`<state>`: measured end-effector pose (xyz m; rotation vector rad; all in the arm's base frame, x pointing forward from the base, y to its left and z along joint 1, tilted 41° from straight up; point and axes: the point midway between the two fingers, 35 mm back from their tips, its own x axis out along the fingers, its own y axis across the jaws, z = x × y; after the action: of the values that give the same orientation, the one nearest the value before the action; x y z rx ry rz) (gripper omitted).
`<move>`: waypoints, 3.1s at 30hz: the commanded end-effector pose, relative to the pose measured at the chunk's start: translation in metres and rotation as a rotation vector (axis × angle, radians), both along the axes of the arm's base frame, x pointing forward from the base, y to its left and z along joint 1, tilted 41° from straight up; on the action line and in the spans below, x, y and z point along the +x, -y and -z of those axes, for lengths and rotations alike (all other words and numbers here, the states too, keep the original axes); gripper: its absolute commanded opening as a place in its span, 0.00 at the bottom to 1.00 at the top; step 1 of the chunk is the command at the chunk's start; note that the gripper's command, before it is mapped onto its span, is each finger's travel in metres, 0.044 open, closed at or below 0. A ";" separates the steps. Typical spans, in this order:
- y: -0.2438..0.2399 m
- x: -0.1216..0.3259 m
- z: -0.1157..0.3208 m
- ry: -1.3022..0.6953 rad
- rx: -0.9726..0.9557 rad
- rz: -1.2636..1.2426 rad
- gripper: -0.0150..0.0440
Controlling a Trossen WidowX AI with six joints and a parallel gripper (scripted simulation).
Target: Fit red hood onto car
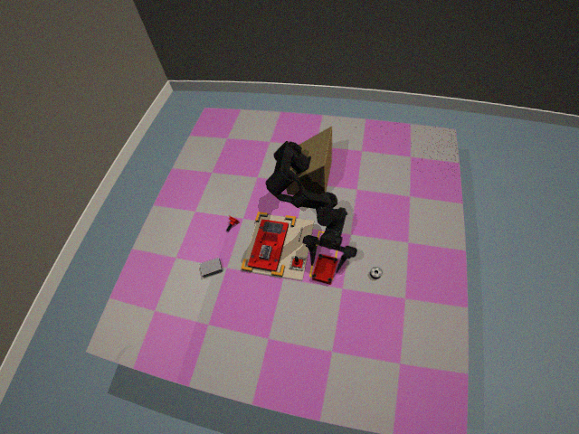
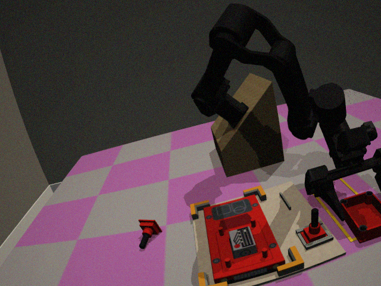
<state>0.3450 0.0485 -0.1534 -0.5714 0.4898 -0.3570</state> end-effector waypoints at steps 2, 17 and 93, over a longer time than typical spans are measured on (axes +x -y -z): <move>0.001 0.000 0.003 -0.002 0.005 0.000 1.00; 0.003 0.000 0.004 -0.005 0.001 0.005 0.82; -0.046 0.002 -0.048 0.614 1.140 0.475 0.25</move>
<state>0.3463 0.0941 -0.1057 0.6750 0.1892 -0.5867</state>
